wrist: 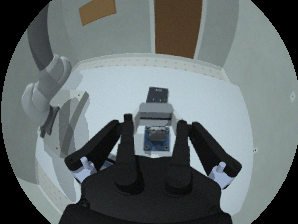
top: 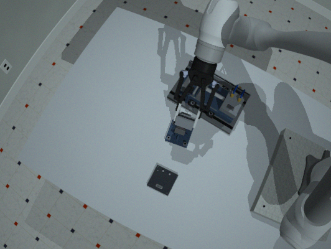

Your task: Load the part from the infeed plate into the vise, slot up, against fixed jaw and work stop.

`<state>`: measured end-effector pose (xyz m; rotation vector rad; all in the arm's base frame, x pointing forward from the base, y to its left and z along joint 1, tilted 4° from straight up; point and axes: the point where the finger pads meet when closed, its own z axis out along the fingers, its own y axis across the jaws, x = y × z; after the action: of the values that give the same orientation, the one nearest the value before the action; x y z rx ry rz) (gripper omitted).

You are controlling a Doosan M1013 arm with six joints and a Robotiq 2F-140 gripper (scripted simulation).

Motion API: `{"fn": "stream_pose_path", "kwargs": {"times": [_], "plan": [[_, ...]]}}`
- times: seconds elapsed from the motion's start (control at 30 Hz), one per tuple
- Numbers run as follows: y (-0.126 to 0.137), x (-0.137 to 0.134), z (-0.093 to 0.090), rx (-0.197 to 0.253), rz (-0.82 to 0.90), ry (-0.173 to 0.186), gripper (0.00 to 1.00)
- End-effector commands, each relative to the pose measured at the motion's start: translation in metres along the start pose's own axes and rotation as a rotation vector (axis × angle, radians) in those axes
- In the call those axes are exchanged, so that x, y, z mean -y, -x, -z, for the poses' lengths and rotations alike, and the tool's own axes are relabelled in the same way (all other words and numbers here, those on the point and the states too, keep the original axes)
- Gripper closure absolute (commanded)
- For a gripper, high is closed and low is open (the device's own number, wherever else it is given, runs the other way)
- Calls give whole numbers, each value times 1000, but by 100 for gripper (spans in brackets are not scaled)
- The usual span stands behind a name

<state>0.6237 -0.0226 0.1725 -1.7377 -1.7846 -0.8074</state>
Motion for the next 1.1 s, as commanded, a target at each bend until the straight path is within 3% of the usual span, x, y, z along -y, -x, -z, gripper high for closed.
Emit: {"fn": "stream_pose_path", "kwargs": {"times": [0.0, 1.07], "plan": [[-2, -2, 4, -1, -4, 2, 100], [-2, -1, 4, 14, -4, 2, 100]]}}
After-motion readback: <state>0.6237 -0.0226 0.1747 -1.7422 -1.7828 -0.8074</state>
